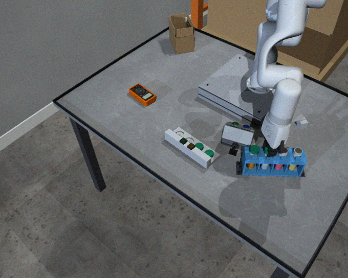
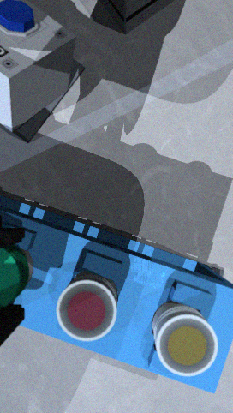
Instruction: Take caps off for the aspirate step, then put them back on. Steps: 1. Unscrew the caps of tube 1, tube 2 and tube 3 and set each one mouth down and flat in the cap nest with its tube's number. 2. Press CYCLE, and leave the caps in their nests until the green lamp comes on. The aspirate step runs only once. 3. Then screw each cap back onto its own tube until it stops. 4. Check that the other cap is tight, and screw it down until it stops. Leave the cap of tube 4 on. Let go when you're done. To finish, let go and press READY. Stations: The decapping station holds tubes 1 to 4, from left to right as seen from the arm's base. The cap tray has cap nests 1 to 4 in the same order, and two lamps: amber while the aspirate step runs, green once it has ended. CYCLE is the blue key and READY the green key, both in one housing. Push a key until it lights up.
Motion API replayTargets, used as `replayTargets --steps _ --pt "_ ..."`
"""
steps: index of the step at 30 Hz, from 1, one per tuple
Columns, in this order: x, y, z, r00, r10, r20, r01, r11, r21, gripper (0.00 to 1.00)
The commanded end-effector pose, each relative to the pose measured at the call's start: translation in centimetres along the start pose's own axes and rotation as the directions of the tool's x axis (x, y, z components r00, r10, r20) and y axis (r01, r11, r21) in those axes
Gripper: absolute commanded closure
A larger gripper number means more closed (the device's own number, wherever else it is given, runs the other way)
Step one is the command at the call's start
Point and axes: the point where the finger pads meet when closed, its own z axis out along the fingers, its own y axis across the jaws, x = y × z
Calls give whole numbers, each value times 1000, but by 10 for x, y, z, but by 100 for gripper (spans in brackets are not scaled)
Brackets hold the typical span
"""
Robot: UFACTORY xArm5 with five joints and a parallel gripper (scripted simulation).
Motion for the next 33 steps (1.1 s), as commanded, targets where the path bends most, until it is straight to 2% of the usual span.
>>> replayTargets --steps 1,2,6,14,15,27,30,33 --pt "0 1 -1 971 -237 -9 237 971 -8 100" --pt "0 1 -1 971 -237 -9 237 971 -8 100" --pt "0 1 -1 898 -441 -8 441 898 -10 100" --pt "0 1 -1 896 -443 -8 443 896 -10 100" --pt "0 1 -1 896 -443 -8 443 896 -10 54" --pt "0 1 -1 896 -443 -8 443 896 -10 54" --pt "0 1 -1 978 -208 -10 208 978 -8 54" --pt "0 1 -1 994 -108 -10 108 994 -6 54"
